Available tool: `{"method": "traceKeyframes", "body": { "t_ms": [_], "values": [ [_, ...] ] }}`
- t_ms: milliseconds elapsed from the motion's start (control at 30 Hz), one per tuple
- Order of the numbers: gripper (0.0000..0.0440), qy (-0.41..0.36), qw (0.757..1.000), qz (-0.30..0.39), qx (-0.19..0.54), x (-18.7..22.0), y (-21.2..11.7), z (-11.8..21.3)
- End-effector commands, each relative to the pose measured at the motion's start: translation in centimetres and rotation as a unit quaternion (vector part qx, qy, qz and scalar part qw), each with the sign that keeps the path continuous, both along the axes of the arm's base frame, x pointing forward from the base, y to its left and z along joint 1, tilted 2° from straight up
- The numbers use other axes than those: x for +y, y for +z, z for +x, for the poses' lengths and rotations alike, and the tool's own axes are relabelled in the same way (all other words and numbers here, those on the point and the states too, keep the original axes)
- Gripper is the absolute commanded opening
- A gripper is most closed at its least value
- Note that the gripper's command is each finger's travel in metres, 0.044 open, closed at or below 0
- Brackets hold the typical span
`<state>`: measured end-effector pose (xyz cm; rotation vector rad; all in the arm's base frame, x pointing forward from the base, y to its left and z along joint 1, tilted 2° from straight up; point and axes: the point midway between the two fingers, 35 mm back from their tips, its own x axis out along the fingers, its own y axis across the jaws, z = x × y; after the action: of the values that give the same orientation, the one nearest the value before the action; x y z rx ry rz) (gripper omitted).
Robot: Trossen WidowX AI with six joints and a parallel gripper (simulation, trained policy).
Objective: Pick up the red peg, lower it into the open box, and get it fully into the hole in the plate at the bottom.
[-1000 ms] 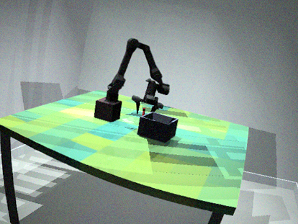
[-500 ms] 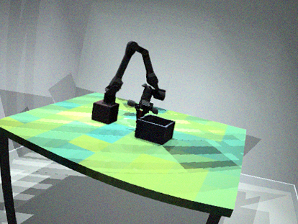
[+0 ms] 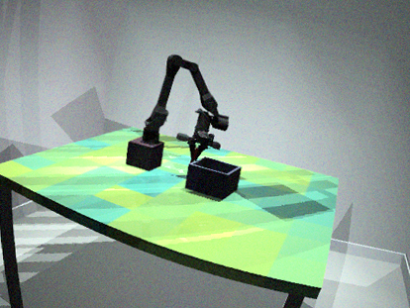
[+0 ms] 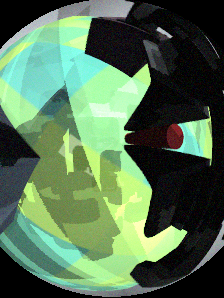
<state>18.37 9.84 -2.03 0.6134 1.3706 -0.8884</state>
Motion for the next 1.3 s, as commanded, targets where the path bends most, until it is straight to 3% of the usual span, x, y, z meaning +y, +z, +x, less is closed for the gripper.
{"method": "traceKeyframes", "body": {
  "t_ms": [0, 833, 1267],
  "values": [
    [0.0000, 0.016, 1.000, -0.005, -0.019, -0.3, 1.4, 0.9],
    [0.0000, 0.079, 0.993, -0.040, -0.078, -3.6, 9.9, 6.8],
    [0.0000, 0.052, 0.995, -0.037, -0.082, -7.7, 11.1, 9.8]
  ]
}}
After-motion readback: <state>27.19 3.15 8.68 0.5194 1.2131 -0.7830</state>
